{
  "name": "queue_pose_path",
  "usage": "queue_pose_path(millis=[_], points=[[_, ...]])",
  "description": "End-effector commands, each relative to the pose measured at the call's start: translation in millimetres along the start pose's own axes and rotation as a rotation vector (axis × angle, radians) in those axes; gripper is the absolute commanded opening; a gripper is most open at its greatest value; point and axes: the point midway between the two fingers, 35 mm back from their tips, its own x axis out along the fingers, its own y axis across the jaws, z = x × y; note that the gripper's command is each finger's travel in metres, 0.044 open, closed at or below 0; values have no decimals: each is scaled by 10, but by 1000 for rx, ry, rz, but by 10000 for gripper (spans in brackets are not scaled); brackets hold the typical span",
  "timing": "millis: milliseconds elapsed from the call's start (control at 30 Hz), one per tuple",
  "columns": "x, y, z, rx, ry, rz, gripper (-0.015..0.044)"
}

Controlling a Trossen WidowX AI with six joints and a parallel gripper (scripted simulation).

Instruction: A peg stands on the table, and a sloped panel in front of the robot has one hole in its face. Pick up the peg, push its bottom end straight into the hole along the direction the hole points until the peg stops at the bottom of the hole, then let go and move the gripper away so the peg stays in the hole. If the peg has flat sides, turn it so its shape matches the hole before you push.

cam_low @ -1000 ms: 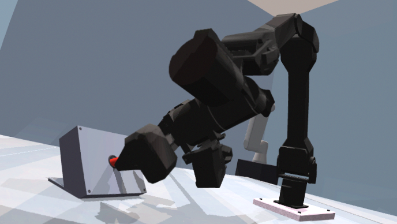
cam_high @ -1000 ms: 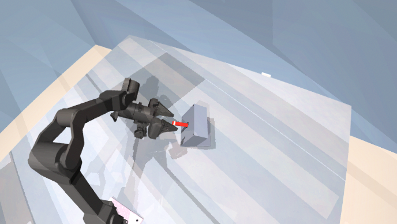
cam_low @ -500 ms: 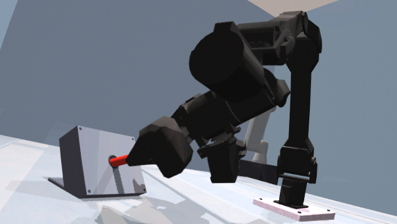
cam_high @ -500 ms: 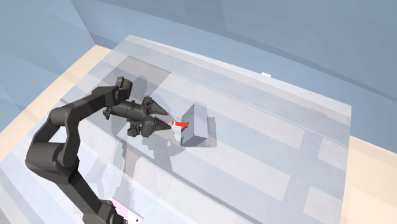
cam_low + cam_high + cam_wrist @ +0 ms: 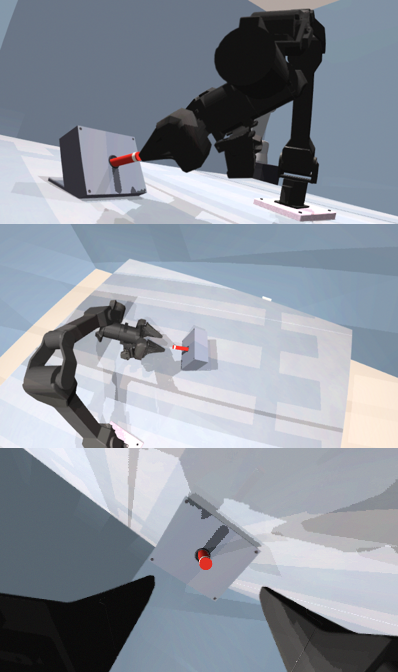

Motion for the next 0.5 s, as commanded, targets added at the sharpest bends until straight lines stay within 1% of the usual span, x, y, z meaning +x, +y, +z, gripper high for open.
queue_pose_path(millis=[0, 467], points=[[-64, -5, -10, 4, 5, 0, 440], [-258, 15, -24, 3, 7, 1, 440]])
